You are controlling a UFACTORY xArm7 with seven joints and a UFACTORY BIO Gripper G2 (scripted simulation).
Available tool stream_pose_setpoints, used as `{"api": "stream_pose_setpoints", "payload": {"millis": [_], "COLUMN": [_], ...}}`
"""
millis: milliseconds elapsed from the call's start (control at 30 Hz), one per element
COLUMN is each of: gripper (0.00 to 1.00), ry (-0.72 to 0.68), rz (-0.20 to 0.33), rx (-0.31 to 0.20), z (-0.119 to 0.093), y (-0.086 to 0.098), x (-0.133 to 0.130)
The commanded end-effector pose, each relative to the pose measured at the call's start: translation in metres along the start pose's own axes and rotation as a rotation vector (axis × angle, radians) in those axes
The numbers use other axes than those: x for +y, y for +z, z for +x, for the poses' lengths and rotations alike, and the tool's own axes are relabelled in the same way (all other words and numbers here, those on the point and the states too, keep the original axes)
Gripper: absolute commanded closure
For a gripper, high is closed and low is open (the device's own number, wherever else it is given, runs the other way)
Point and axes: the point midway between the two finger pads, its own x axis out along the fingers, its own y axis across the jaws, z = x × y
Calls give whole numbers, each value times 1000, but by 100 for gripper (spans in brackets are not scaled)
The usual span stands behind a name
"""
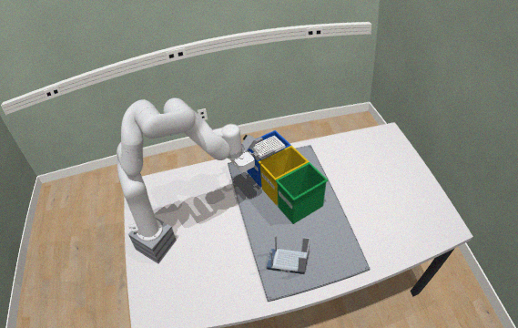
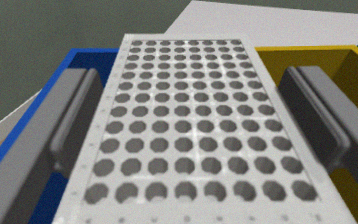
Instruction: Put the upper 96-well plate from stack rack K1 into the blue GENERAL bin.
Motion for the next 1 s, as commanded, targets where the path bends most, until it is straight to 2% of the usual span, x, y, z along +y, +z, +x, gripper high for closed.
{"api": "stream_pose_setpoints", "payload": {"millis": [0, 367, 967], "gripper": [100, 100, 100], "ry": [-1, -1, -1], "rz": [-1, -1, -1], "rx": [-3, -3, -3], "z": [5, 19, 19], "y": [1, 0, 0], "x": [7, 39, 39]}}
